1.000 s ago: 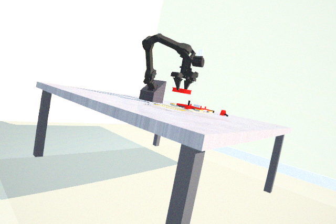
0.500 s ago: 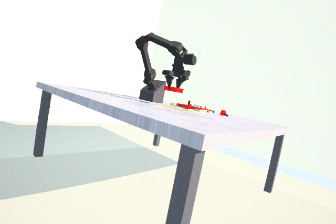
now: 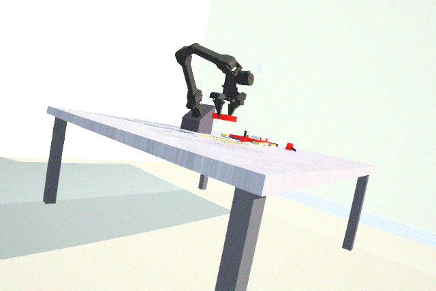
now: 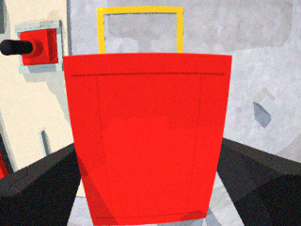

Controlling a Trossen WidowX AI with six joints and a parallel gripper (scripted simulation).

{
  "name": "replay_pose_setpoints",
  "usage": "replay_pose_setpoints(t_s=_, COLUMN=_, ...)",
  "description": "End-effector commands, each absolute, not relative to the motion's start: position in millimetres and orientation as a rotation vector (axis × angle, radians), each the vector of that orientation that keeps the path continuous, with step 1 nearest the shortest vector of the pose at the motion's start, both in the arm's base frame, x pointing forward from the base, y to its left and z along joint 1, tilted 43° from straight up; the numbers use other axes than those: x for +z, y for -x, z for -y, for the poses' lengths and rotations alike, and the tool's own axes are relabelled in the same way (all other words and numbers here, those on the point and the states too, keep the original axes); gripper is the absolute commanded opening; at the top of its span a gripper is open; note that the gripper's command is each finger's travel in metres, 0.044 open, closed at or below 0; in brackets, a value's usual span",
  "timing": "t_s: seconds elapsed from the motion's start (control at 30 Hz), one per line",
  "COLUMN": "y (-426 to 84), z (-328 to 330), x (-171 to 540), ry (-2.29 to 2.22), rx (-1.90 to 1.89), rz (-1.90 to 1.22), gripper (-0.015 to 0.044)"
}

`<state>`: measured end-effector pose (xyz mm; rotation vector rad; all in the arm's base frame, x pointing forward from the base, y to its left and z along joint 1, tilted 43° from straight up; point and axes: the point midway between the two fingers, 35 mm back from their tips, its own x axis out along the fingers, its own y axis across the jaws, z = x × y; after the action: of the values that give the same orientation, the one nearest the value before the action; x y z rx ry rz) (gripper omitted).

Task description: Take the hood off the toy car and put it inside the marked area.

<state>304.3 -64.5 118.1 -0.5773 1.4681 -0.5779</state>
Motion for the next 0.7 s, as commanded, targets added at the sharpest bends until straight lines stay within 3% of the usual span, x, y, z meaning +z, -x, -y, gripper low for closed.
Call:
replay_pose_setpoints(t_s=0.0, y=-304.6, z=66.5, x=116.6, ry=0.583, rx=-0.578, rz=-1.466, gripper=0.0000)
replay_pose_setpoints(t_s=0.67, y=-306.0, z=75.2, x=106.8, ry=0.582, rx=-0.578, rz=-1.466, gripper=0.0000)
